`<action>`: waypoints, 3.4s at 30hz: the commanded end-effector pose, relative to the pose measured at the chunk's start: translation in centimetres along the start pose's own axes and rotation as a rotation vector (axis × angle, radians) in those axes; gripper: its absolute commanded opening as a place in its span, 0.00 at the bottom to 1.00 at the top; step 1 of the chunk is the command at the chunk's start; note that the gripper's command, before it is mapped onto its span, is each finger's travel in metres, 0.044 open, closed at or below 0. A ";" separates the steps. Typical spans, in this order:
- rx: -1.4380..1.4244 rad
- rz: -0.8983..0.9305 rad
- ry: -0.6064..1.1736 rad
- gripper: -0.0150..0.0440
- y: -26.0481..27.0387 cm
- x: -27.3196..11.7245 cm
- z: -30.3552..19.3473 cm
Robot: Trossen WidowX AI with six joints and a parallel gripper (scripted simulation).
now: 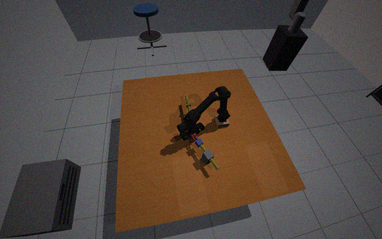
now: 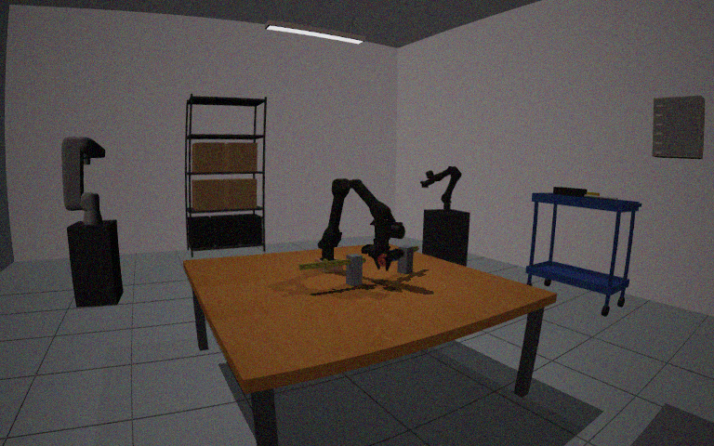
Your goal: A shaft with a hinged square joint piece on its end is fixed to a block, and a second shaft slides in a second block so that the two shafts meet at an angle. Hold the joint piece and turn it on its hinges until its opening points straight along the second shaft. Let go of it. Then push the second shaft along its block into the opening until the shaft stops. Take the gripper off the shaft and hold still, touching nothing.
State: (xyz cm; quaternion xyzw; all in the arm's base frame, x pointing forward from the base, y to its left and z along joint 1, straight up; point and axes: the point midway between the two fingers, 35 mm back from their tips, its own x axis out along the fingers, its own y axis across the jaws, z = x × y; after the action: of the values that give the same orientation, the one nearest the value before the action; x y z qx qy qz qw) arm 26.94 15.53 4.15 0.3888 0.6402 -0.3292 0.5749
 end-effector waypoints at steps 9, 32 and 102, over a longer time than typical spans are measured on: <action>0.000 0.000 0.000 0.50 0.0 0.0 0.0; 0.127 0.005 -0.084 0.25 -0.6 -0.4 0.0; 0.384 0.001 -0.170 1.00 -1.9 -2.0 -0.3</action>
State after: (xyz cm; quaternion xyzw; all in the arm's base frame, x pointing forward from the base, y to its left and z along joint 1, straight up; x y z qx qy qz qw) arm 25.18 14.81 5.45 0.4478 0.5013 -0.4887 0.5562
